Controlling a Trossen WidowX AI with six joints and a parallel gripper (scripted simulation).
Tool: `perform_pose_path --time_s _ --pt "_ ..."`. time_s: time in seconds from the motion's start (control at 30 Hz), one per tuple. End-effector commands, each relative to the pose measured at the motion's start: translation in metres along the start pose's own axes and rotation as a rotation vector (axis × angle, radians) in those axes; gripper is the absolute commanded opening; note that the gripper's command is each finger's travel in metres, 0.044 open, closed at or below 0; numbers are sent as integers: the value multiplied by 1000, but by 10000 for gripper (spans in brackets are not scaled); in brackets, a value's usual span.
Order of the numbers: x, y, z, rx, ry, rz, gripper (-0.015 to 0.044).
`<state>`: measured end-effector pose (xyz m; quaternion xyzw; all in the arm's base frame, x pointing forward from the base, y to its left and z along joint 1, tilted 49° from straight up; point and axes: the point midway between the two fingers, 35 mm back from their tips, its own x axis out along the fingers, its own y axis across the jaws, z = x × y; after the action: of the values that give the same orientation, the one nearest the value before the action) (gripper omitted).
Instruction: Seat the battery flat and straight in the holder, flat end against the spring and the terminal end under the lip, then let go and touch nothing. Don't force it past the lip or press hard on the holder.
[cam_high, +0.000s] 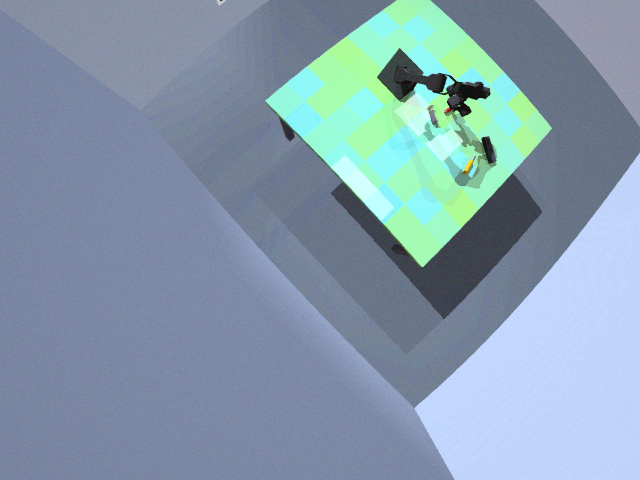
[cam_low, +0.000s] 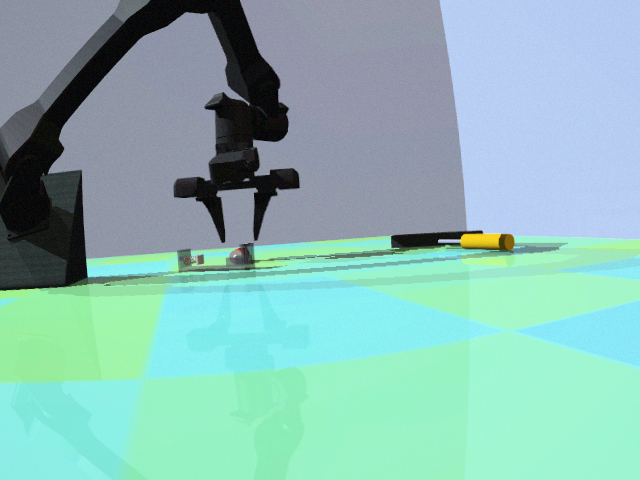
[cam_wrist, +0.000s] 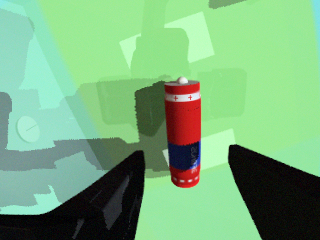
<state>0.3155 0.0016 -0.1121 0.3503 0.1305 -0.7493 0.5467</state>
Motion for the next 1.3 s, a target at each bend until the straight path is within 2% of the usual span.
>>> perform_pose_path --time_s 0.0,0.47,0.63,0.8,0.93,1.0,1.13,1.27 --pt "8 0 1 -6 -6 2 228" --pt "28 -1 2 -6 -8 2 228" --pt "28 -1 2 -6 -8 2 97" --pt "28 -1 2 -6 -8 2 66" --pt "28 -1 2 -6 -8 2 66" --pt "22 -1 2 -6 -7 2 66" --pt "-15 -1 1 -6 -6 1 66" --pt "-22 -1 1 -6 -6 1 66"
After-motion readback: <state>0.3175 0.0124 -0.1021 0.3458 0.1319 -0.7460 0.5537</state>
